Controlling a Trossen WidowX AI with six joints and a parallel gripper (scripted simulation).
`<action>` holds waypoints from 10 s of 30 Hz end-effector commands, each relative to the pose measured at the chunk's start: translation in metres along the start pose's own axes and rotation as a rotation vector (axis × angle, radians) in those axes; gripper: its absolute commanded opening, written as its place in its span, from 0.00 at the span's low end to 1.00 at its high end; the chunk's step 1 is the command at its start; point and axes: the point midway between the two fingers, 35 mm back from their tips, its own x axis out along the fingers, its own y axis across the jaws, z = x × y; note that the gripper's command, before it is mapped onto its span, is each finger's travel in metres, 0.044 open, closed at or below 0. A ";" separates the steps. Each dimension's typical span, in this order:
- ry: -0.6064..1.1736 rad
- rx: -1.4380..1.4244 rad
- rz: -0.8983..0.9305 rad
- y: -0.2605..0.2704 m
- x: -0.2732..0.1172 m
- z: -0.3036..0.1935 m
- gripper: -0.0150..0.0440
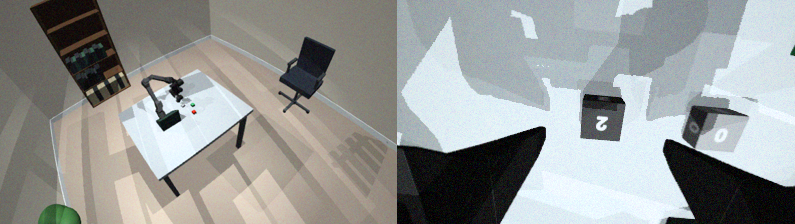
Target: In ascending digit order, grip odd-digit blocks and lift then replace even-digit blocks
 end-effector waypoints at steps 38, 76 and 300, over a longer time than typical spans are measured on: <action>-0.016 -0.013 -0.009 -0.150 -0.100 0.082 0.46; -0.017 -0.014 -0.004 -0.150 0.015 0.084 0.93; -0.017 -0.013 -0.009 -0.239 0.017 0.046 0.81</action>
